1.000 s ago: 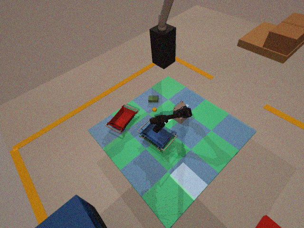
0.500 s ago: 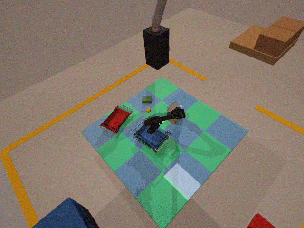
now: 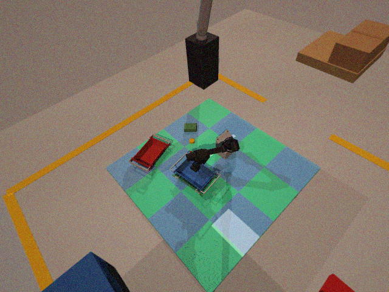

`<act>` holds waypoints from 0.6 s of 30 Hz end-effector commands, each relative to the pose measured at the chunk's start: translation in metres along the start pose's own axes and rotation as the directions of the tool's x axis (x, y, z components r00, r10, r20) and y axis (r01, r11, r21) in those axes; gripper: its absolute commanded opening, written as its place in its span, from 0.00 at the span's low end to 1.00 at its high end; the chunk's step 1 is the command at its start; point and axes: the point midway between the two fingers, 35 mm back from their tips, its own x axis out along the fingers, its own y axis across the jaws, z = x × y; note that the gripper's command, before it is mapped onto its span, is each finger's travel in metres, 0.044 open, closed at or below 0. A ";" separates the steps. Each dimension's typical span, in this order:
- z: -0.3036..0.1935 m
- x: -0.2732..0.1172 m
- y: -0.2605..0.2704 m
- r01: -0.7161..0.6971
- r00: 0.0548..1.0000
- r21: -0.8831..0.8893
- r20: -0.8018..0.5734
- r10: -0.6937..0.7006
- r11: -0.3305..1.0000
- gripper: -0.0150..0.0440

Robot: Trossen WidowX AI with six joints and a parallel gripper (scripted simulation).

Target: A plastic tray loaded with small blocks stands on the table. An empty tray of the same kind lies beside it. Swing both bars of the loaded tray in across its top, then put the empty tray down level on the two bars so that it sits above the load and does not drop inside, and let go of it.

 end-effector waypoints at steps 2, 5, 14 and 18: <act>0.000 0.000 0.000 0.000 1.000 0.000 0.000 0.000 1.000 1.00; 0.000 0.000 0.000 0.000 1.000 0.000 0.000 0.000 1.000 1.00; 0.003 -0.027 0.004 0.000 1.000 0.001 0.003 0.000 1.000 1.00; 0.004 -0.053 0.005 0.000 1.000 0.002 0.004 0.000 1.000 1.00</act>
